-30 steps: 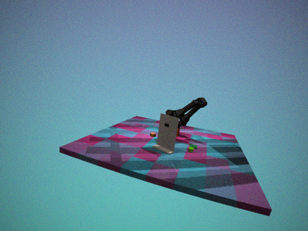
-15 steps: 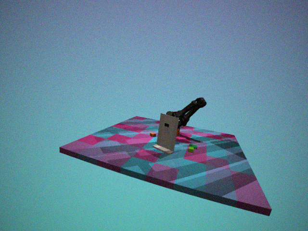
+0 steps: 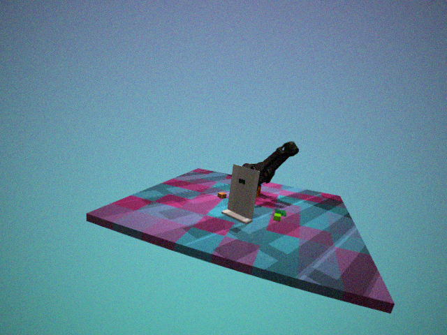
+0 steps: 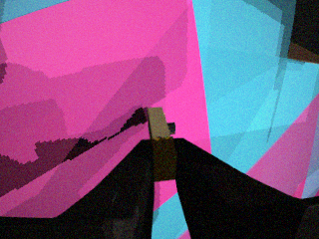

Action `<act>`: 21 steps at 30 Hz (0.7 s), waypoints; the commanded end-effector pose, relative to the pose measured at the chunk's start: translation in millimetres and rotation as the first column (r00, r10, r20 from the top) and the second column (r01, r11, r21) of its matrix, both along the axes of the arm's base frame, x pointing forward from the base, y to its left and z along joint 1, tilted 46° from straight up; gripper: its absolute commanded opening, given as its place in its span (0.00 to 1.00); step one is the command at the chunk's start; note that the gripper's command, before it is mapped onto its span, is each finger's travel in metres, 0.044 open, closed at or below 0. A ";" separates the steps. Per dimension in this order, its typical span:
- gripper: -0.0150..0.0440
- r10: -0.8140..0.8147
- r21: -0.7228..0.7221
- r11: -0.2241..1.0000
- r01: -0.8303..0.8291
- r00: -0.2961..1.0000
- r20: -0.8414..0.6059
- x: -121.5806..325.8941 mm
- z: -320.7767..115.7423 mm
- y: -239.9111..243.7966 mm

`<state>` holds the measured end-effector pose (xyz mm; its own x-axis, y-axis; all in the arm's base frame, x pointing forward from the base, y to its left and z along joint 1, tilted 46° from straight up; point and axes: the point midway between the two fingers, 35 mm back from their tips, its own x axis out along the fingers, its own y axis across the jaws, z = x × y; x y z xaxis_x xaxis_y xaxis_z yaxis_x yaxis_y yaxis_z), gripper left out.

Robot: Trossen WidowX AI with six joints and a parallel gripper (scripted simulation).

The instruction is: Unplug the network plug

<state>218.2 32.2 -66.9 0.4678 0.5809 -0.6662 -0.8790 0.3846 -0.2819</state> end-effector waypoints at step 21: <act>0.30 0.000 0.002 1.000 0.000 1.000 -0.004 0.7 -2.6 4.7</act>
